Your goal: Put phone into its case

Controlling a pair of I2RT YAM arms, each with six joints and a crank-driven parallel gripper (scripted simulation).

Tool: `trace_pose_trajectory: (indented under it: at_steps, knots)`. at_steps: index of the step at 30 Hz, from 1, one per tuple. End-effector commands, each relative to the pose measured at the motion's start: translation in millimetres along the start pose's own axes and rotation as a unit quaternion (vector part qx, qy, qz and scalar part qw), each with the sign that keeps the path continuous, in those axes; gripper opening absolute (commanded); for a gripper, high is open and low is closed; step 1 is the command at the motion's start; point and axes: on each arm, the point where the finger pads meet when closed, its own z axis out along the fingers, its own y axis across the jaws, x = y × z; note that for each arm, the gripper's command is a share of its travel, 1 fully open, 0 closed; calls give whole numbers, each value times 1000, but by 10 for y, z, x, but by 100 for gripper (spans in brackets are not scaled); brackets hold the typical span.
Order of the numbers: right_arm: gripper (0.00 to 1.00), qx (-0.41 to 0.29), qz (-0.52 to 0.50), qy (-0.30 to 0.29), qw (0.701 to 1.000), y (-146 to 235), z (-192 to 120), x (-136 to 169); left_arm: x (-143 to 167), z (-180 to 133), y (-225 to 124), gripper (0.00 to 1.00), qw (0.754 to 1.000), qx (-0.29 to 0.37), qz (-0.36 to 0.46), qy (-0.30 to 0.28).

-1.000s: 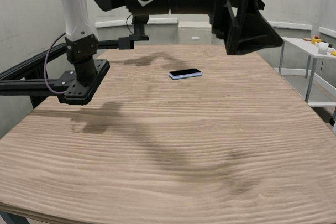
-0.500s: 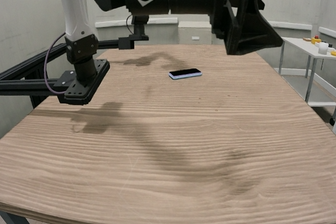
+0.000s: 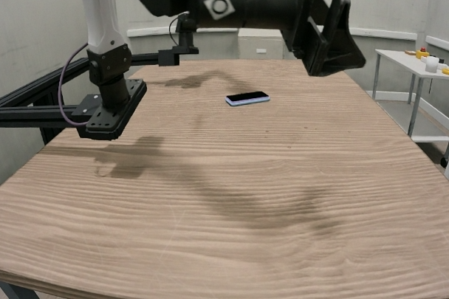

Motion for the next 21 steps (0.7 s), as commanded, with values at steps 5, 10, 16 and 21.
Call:
trace_pose_trajectory:
  at_steps: [5,10,16,21]
  knots:
    - [100,-132,-99,80,983,946,119,432,-380,525,-19,0,981,-25,-192,-31]
    - [100,-255,-151,131,946,1770,33,970,-494,1015,10,0,945,-40,-325,-8]
    - [100,-386,-206,160,885,2555,-267,1433,-706,1496,34,0,887,-53,-458,3]
    - [100,-447,-228,169,848,2884,-492,1652,-765,1745,41,0,853,-60,-519,13]
